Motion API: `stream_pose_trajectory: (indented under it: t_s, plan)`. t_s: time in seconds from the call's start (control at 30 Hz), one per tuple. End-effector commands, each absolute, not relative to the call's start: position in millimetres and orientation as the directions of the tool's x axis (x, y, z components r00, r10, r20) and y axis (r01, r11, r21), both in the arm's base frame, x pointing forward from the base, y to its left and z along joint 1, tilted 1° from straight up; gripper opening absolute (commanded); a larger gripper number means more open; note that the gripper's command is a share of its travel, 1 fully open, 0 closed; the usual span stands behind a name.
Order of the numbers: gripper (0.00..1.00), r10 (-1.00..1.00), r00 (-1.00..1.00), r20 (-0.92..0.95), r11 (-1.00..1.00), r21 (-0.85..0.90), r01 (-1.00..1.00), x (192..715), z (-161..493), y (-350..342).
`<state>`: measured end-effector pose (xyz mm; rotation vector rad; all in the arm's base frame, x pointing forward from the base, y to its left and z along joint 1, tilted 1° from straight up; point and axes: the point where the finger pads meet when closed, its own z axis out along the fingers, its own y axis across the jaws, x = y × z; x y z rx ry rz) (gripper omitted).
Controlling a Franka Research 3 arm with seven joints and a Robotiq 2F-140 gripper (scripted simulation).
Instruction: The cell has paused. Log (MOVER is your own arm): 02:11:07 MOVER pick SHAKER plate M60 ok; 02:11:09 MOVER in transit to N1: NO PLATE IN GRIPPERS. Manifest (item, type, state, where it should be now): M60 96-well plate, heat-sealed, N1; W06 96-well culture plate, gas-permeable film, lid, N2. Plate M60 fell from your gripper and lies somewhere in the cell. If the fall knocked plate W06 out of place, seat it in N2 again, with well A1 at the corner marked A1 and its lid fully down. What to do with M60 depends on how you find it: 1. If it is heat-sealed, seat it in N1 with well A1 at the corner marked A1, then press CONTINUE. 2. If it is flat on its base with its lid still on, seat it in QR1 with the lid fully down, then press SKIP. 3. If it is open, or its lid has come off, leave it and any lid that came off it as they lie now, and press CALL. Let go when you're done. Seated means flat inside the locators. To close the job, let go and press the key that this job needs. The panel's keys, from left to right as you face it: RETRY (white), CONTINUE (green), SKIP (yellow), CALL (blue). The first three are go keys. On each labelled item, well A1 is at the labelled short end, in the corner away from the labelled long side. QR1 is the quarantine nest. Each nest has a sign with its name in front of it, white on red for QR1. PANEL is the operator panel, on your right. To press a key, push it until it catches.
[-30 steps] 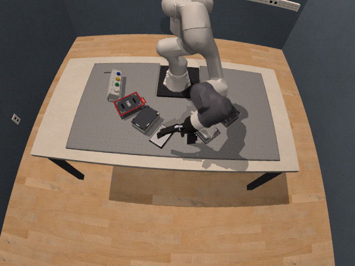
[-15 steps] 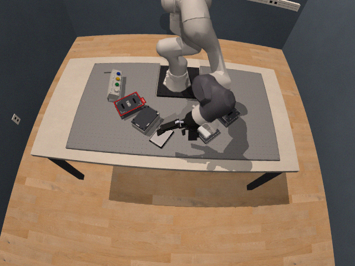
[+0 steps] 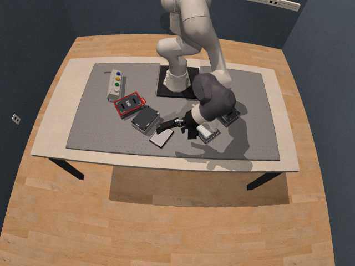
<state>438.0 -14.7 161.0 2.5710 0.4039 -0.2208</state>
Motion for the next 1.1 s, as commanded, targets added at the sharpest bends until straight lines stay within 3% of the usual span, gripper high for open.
stream_pose_trajectory:
  t_s: [0.0, 1.07]
  plan:
    - [1.00, 0.248, 0.937, -0.244, -0.816, 0.469, 0.338, 436, 161, -14]
    - [1.00, 0.248, 0.937, -0.244, -0.816, 0.469, 0.338, 435, 226, -14]
